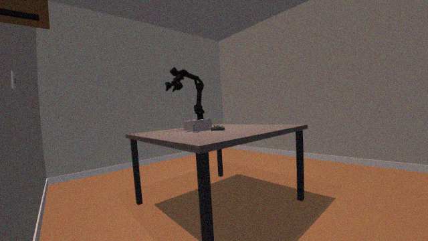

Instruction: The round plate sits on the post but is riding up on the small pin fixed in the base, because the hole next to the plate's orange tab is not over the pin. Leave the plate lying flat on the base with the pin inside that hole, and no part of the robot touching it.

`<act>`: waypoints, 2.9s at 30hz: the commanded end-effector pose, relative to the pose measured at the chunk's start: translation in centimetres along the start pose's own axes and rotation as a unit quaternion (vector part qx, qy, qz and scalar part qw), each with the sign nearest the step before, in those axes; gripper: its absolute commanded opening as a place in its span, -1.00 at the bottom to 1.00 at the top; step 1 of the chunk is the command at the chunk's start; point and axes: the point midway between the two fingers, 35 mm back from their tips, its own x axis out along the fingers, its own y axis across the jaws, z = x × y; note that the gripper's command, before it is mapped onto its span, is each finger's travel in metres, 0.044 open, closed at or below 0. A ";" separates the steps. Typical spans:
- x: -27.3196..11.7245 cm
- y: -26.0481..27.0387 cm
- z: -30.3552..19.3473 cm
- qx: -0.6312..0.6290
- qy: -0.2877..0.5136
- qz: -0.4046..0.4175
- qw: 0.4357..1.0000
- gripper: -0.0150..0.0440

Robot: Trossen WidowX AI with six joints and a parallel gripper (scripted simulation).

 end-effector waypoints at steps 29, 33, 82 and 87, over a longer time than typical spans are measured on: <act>7.6 -25.2 12.3 -0.878 0.058 -0.245 0.407 -0.49; 7.5 -27.0 14.3 -0.915 0.081 -0.257 0.300 -0.49; 7.4 -34.4 34.8 -0.767 0.269 -0.237 -0.532 -0.49; 8.0 -34.6 35.3 -0.767 0.269 -0.237 -0.532 -0.49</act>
